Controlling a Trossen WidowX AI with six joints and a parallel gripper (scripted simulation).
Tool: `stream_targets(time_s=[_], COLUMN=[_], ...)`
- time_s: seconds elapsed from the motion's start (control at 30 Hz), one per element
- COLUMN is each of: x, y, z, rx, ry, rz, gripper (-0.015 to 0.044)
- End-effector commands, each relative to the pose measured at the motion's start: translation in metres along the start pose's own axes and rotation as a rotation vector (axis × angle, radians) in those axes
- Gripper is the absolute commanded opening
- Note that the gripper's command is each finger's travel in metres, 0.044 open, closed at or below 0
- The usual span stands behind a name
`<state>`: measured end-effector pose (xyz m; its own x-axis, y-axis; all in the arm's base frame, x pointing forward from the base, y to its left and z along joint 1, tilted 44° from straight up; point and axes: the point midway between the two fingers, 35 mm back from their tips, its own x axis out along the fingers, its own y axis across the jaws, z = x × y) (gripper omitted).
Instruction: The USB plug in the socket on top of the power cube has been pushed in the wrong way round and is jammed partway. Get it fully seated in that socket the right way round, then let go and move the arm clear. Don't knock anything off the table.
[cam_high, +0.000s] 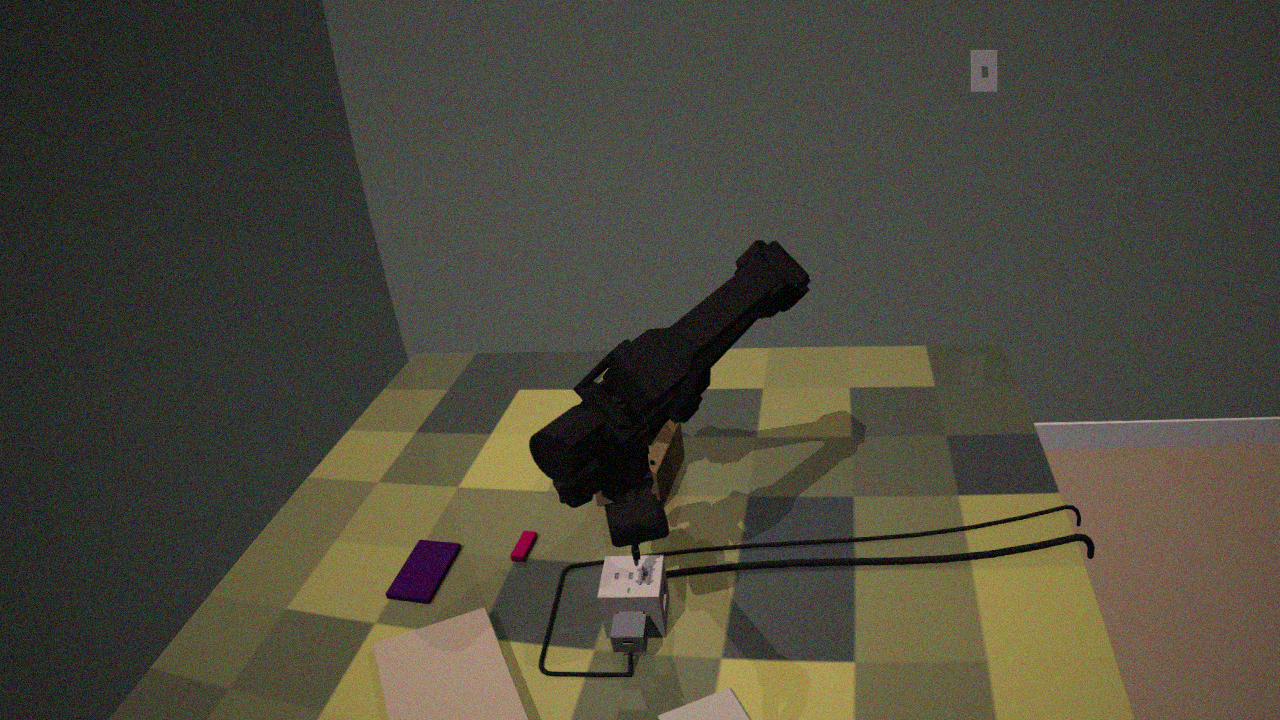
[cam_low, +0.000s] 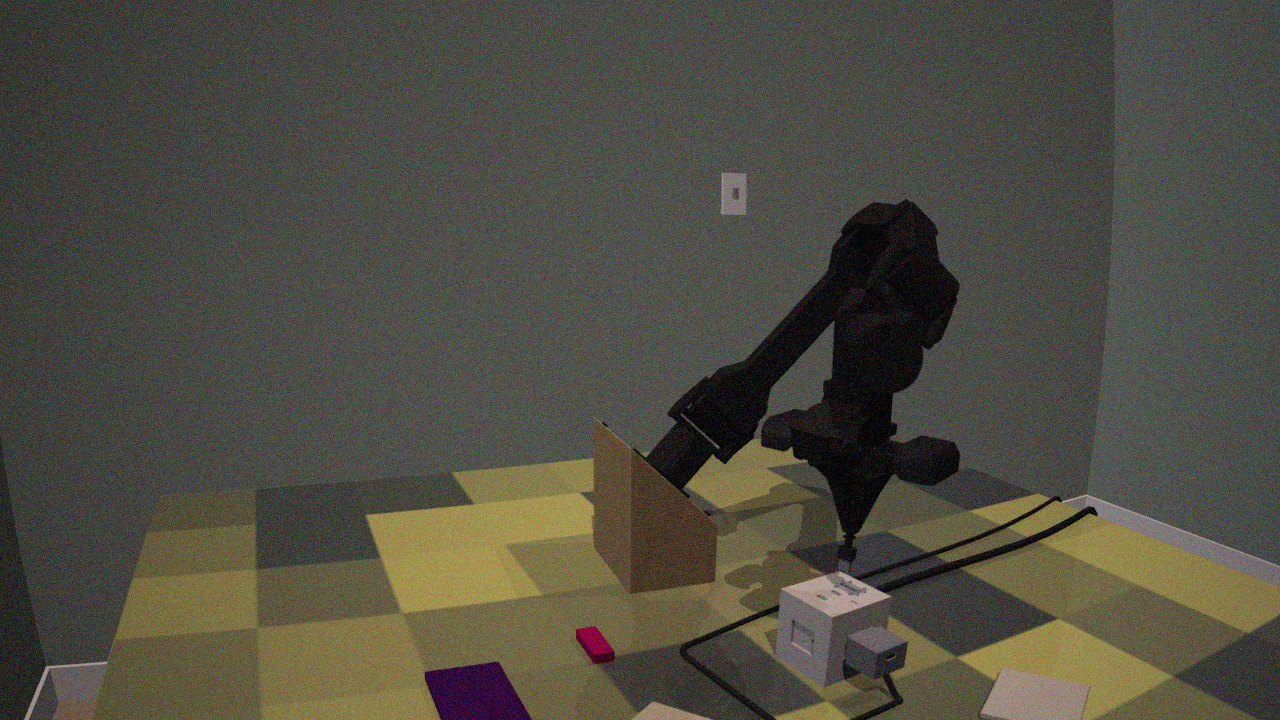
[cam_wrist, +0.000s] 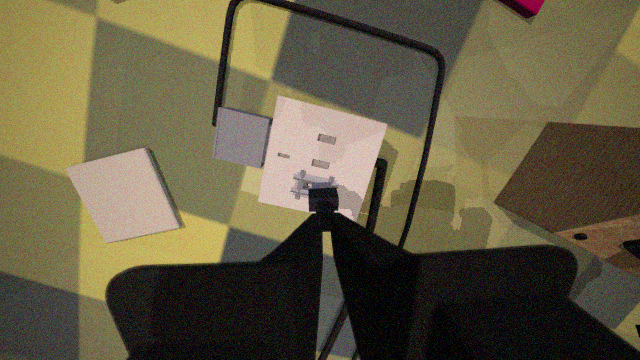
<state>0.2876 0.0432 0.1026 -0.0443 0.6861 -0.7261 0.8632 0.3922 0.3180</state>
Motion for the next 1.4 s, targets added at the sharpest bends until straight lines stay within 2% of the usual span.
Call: stream_targets(time_s=[0.0,0.3,1.37], x=[0.0000,0.0000,0.0023], y=[0.0001,0.0001,0.0009], z=[0.0002,0.0002,-0.0008], rx=[0.095,0.313,0.303], ry=[-0.001,-0.001,0.008], rz=[0.001,0.001,0.002], gripper=[0.0000,0.0000,0.0000])
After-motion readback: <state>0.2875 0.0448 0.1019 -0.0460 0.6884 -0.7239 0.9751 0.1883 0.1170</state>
